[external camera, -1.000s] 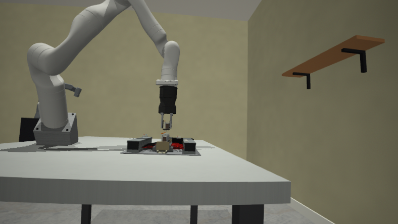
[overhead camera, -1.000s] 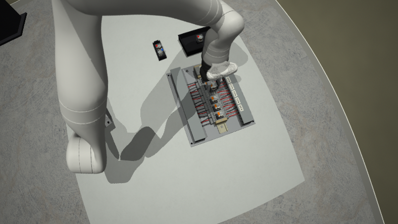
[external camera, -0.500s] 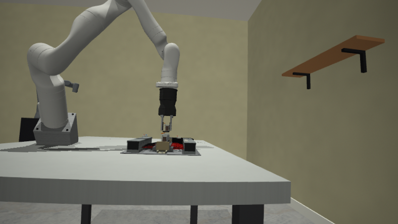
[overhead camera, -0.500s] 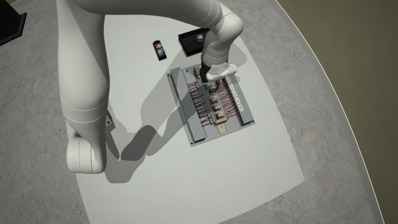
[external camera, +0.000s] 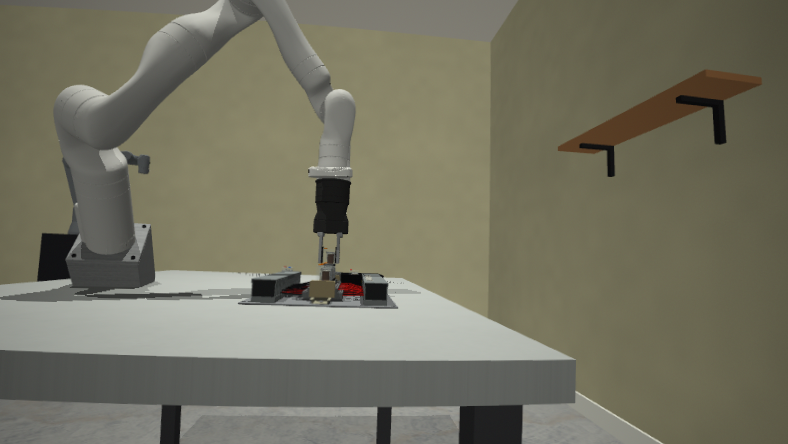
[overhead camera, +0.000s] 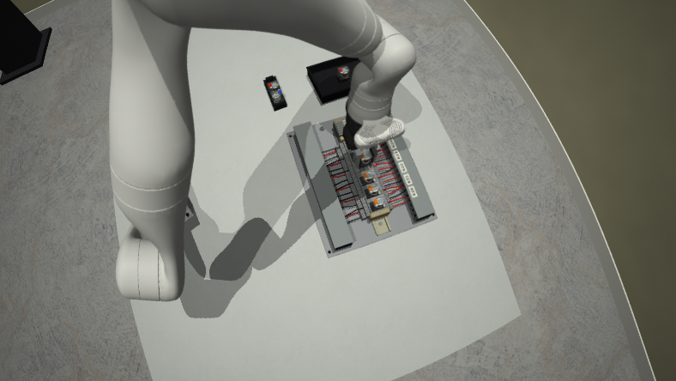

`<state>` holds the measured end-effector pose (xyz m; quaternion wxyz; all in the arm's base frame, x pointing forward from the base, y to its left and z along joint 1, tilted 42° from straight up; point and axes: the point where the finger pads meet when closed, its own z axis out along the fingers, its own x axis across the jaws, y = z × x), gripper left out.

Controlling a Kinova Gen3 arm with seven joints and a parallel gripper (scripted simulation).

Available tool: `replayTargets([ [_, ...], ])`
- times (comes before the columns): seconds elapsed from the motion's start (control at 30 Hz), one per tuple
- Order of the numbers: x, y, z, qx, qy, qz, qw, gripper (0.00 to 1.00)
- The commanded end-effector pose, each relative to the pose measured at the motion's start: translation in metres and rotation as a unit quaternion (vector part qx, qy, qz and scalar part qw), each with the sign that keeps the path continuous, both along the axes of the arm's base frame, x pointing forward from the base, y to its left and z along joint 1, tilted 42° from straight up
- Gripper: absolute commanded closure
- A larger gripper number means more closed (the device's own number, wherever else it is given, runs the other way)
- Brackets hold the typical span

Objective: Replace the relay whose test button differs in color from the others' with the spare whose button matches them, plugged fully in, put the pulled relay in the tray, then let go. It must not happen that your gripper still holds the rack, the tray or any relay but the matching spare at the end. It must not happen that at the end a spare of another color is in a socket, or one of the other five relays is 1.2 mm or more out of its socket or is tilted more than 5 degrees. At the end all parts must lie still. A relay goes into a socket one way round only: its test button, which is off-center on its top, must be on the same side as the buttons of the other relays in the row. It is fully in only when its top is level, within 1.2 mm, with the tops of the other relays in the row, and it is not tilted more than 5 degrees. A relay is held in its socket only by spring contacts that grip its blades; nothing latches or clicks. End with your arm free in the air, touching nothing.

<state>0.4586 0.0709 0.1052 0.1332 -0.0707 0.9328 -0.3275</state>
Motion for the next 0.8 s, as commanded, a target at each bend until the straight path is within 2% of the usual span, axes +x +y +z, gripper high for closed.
replayTargets([
  [0.0, 0.001, -0.002, -0.001, -0.001, 0.0, -0.001, 1.0, 1.0],
  [0.77, 0.005, -0.012, -0.015, 0.0, 0.0, 0.0, 1.0, 1.0],
])
